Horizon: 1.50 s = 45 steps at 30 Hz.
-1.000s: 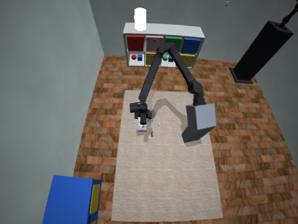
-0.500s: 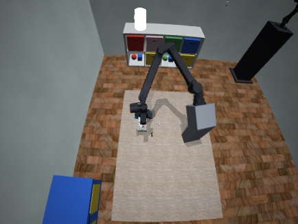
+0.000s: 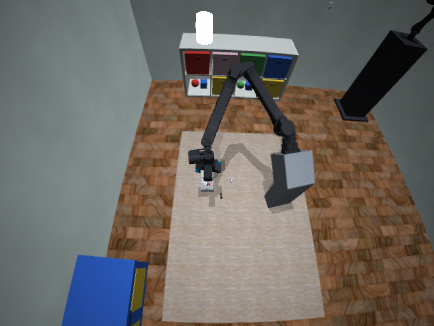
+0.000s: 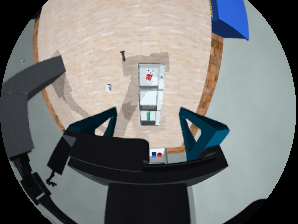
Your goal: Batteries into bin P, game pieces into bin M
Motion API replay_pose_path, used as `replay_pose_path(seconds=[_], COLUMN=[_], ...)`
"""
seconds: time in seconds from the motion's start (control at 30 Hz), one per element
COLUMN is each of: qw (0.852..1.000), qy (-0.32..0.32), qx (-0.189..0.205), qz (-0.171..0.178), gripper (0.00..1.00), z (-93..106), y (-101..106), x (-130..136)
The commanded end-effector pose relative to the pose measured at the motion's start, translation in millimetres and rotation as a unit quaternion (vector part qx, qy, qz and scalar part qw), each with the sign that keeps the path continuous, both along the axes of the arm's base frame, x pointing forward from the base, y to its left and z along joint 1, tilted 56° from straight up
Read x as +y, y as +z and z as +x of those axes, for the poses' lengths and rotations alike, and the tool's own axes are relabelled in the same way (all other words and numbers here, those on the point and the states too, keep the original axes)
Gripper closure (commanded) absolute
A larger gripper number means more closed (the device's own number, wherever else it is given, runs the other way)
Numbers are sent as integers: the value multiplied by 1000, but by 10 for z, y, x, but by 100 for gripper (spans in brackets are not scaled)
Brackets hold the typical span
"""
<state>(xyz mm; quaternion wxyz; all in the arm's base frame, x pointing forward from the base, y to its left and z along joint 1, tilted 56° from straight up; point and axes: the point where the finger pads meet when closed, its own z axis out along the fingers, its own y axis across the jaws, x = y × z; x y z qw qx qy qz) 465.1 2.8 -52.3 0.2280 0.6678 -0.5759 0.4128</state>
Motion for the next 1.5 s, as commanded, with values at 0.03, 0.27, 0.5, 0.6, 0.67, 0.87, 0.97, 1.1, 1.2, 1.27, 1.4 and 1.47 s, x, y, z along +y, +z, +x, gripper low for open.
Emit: replay_pose_path(seconds=[0.03,0.27,0.5,0.6,0.67,0.87,0.97,1.1,1.2,1.27,1.4,1.47], qw=[1000,1000,1000,1000,1000,1000,1000,1000,1000,1000,1000,1000], qy=[12,13,14,14,14,15,15,15,15,15,15,15], qx=[-10,-9,-9,-9,-10,-9,-9,-10,-9,-11,-11,-11], qz=[4,4,4,4,4,4,3,4,4,4,4,4], gripper=[0,0,0,0,0,0,0,0,0,0,0,0], z=[118,118,121,122,126,127,129,133,134,140,139,138], y=[58,52,53,53,61,55,54,60,59,73,74,75], x=[183,191,201,205,207,214,215,217,216,220,220,220])
